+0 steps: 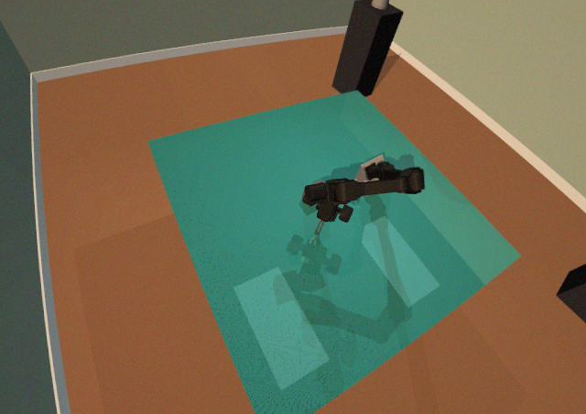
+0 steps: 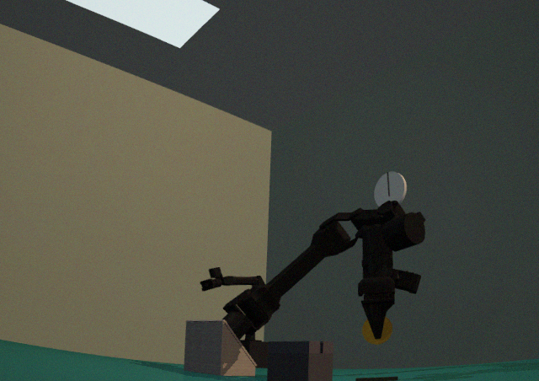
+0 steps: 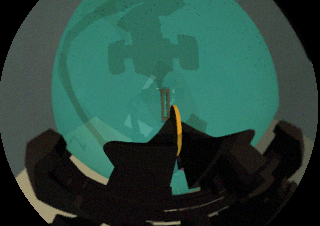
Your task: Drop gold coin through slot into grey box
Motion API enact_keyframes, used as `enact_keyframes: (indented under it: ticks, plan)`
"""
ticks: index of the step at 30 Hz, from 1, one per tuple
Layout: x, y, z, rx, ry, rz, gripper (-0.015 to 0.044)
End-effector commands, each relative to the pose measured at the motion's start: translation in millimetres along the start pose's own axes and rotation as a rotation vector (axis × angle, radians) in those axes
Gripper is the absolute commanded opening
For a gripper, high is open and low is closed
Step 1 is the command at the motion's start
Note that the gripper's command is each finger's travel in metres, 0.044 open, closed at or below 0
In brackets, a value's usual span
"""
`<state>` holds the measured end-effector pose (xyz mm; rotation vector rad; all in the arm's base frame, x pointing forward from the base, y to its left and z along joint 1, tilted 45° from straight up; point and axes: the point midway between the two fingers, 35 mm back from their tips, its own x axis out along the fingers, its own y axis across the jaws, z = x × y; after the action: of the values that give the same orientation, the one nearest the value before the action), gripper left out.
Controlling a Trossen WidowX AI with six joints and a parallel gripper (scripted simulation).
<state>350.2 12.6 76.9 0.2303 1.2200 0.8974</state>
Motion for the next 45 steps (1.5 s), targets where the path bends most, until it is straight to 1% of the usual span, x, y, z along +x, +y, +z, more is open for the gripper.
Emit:
enact_keyframes:
  ticks: [1,5,9,25,33,45]
  plan:
    - [-13,0,0,-0.010,0.000,-0.003,0.0000]
    - [-23,2,-1,-0.013,0.002,0.002,0.0000]
    - [-25,2,-1,0.010,0.002,0.003,0.0000]
    - [-26,-5,0,0.533,0.002,0.002,0.0000]
    - [-26,-6,-1,0.539,0.002,0.002,0.0000]
    - [-27,-27,-25,0.541,0.003,-0.008,0.0000]
